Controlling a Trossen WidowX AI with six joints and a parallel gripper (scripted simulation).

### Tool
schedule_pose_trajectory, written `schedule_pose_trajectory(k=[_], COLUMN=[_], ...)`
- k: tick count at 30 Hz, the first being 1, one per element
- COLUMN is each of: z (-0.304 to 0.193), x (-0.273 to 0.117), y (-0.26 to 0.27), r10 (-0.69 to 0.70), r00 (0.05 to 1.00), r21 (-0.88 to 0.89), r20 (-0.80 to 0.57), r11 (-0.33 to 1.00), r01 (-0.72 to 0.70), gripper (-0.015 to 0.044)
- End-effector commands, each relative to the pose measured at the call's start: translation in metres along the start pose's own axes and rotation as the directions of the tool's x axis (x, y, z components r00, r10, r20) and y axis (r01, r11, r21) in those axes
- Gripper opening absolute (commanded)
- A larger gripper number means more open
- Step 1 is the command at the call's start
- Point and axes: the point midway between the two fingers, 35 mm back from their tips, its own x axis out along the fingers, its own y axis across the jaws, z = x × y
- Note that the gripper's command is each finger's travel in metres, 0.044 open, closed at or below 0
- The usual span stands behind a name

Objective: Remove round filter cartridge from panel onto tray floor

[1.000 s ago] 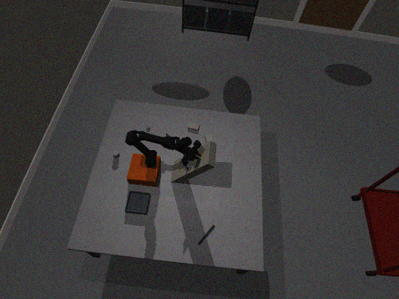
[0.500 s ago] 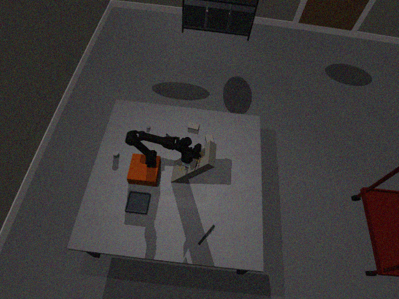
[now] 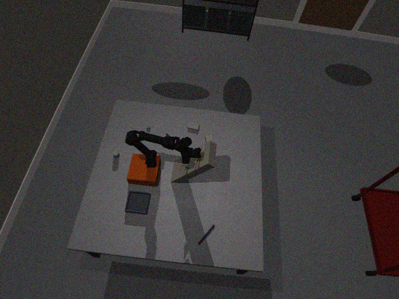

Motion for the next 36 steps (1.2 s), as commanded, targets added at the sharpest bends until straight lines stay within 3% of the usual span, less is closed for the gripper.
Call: schedule_pose_trajectory(k=[1, 36], z=[-0.003, -0.003], x=[0.0046, 0.0048], y=[0.0022, 0.0022], r10=[0.008, 0.008], r00=[1.0, 1.0], r21=[-0.008, -0.029], r20=[-0.014, -0.014], r11=[1.0, 1.0], r01=[-0.008, -0.009], gripper=[0.0, 0.0])
